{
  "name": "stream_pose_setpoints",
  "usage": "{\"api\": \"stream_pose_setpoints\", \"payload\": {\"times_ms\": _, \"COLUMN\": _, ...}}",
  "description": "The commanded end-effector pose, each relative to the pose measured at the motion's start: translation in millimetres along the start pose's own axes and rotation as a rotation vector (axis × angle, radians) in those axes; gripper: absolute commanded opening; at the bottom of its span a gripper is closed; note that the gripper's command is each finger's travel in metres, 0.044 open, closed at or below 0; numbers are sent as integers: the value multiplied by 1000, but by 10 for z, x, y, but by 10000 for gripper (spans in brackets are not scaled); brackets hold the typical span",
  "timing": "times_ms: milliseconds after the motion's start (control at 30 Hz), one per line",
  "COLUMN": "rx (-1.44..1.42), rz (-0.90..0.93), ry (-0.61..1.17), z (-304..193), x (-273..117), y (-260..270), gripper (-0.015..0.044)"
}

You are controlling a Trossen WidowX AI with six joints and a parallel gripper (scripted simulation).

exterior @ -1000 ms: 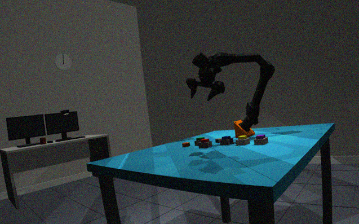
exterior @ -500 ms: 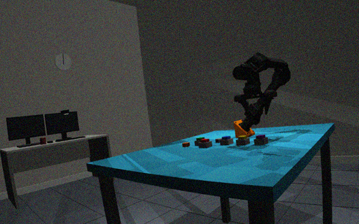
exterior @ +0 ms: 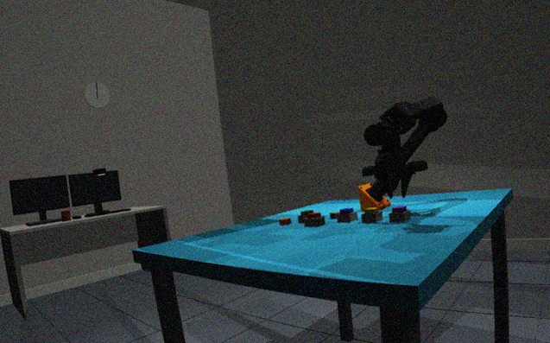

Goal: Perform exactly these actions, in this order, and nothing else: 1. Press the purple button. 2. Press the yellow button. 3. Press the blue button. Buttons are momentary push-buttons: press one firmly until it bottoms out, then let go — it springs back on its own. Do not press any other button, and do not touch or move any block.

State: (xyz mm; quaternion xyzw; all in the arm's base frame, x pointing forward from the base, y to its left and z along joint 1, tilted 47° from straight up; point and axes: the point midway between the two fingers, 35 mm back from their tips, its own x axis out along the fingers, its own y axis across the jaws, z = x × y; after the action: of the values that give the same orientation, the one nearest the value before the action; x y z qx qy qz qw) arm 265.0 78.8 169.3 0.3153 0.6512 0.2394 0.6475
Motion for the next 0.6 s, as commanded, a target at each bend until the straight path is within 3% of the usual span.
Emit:
{"api": "stream_pose_setpoints", "payload": {"times_ms": 0, "rx": 2, "rz": 7, "ry": -6, "z": 1, "x": 19, "y": 15, "gripper": 59}}
{"api": "stream_pose_setpoints", "payload": {"times_ms": 67, "rx": 2, "rz": 7, "ry": -6, "z": 1, "x": 19, "y": 15, "gripper": 20}}
{"api": "stream_pose_setpoints", "payload": {"times_ms": 567, "rx": 1, "rz": 7, "ry": -6, "z": 6, "x": 122, "y": 15, "gripper": 20}}
